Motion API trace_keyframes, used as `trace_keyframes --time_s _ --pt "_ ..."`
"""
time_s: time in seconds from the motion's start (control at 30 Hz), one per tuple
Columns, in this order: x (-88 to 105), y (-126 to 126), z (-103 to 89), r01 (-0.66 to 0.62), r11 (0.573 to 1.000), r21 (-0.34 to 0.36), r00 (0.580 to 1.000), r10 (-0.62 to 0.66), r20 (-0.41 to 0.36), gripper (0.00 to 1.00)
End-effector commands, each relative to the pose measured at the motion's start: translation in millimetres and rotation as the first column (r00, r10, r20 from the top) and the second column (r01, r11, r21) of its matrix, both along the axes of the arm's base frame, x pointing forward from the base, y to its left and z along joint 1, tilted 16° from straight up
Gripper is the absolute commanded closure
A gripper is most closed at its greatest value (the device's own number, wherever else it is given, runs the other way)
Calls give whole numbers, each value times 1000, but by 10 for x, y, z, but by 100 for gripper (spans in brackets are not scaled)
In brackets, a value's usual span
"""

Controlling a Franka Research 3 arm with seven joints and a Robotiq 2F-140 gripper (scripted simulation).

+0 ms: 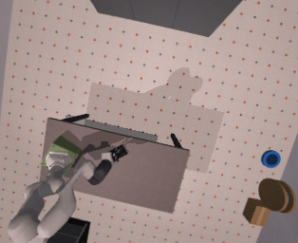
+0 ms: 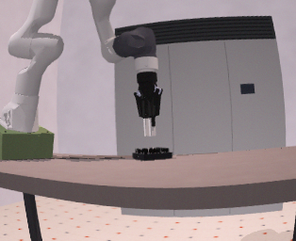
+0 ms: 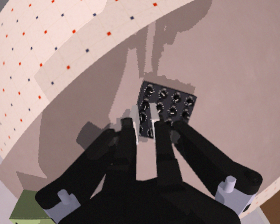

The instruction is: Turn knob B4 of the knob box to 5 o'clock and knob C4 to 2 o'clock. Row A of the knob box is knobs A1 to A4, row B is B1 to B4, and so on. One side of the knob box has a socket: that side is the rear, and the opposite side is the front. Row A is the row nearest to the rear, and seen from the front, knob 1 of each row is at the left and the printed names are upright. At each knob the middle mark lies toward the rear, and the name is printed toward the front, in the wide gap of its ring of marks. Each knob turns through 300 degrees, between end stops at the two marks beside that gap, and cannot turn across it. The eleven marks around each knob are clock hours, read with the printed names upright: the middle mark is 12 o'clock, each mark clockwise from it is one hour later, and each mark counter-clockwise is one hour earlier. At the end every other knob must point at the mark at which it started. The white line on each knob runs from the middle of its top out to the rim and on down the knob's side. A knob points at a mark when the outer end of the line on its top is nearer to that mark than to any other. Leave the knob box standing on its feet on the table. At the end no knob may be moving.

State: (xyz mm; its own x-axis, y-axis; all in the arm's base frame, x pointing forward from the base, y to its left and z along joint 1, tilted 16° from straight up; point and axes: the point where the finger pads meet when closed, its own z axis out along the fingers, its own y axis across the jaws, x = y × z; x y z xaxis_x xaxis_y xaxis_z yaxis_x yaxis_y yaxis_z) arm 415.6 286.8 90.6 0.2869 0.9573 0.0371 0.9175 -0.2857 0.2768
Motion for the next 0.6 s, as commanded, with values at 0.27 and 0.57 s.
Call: trace_keyframes --time_s 0.27,0.57 --pt "6 -20 14 -275 958 -84 961 273 -40 88" --pt "4 -20 24 -409 905 -117 912 405 -61 88"
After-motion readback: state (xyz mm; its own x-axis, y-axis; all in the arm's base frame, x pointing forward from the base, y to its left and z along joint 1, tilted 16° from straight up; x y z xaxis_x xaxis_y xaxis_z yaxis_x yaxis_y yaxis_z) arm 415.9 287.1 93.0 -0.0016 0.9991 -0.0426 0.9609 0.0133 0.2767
